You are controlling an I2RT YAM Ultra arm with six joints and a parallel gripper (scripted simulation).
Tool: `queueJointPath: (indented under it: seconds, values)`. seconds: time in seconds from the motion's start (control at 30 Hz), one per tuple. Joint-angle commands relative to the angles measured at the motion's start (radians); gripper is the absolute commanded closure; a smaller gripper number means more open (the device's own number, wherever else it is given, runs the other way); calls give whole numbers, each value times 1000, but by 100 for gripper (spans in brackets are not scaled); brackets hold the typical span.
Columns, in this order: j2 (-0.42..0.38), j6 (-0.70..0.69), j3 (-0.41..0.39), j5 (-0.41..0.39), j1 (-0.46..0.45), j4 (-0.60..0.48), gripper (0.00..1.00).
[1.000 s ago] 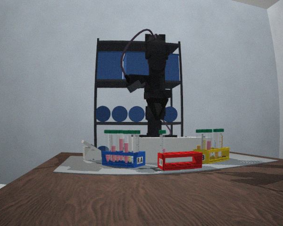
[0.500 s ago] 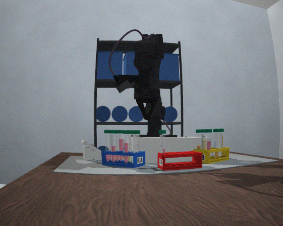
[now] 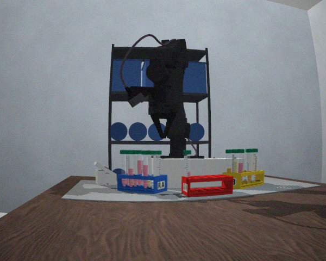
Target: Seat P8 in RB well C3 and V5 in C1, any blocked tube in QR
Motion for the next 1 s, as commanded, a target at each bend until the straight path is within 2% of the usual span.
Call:
queueJointPath:
  seconds: [0.0,0.77,0.97]
  values:
    - [-28,-8,28,2,-7,8,100]
    - [-28,-6,28,1,-7,8,100]
    - [-30,-61,5,8,-63,10,100]
